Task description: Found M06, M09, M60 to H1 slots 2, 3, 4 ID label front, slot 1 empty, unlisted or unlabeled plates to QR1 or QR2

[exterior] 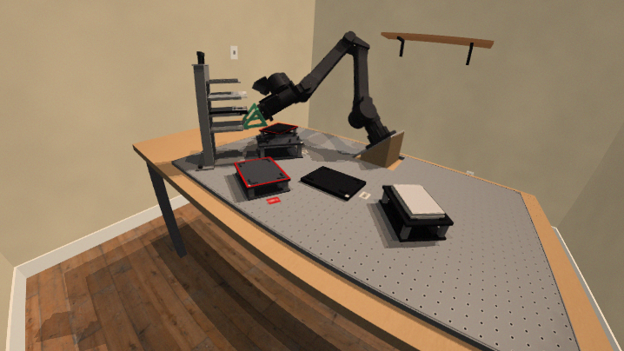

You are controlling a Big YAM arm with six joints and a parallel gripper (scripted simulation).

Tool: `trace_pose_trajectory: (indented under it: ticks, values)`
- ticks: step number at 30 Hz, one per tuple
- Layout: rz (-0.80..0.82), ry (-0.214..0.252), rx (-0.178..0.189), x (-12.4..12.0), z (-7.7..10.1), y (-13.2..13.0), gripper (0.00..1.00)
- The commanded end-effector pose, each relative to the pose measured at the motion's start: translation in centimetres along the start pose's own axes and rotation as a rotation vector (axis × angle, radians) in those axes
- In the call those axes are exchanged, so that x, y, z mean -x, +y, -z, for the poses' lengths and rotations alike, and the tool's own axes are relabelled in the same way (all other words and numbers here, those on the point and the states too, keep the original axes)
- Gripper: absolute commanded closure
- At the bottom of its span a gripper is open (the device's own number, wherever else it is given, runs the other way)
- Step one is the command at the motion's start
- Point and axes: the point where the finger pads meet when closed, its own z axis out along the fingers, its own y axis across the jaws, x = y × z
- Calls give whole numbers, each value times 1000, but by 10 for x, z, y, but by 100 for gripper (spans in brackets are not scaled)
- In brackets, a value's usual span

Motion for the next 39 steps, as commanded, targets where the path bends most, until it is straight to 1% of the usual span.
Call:
trace_pose_trajectory:
  ticks: [1,3,4,9,10,33,34,35,37,39]
  values:
    - [5,-6,-14,3,-7,-5,0]
    - [5,-6,-14,3,-7,-5,0]
    - [-6,-22,-10,12,-5,-5,0]
    - [-6,-22,-10,12,-5,-5,0]
    - [-6,-22,-10,12,-5,-5,14]
    - [-6,-22,-10,12,-5,-5,14]
    - [12,11,-3,-2,-6,-1,14]
    - [16,20,4,-9,-3,2,14]
    - [16,20,4,-9,-3,2,14]
    - [7,1,-10,-2,4,-5,14]
